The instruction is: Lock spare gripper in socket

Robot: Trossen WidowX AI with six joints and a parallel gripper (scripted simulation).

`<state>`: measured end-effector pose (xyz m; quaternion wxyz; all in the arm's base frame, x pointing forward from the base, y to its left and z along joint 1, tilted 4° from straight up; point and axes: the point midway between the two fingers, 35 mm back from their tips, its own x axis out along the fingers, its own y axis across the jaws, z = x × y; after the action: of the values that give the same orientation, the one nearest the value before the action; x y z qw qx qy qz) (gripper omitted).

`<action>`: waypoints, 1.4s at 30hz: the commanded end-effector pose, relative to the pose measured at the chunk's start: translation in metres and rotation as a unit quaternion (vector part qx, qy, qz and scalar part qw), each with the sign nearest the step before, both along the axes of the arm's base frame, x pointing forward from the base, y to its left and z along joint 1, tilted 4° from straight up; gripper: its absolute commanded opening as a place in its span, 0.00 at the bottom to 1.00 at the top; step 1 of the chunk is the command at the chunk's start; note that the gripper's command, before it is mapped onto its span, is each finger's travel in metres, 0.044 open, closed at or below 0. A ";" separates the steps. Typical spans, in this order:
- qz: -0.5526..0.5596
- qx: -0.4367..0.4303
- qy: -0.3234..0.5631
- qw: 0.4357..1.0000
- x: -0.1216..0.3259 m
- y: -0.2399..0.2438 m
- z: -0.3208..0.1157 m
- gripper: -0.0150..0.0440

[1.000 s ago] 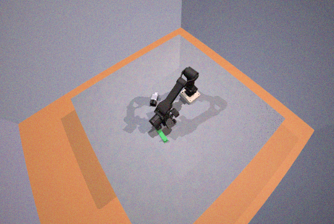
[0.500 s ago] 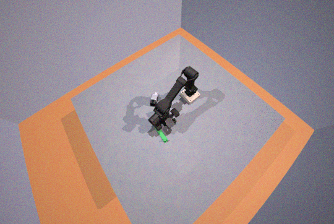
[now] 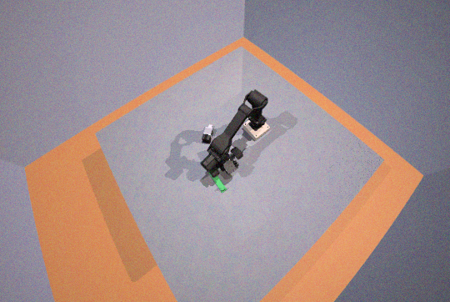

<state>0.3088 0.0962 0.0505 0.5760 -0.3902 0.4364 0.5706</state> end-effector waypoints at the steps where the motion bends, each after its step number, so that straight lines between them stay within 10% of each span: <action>1: -0.001 0.002 -0.001 1.000 0.003 0.004 0.002 0.25; 42: 0.000 -0.001 0.014 1.000 0.004 0.030 0.005 0.25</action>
<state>0.3102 0.1231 0.0527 0.5677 -0.3832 0.4461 0.5761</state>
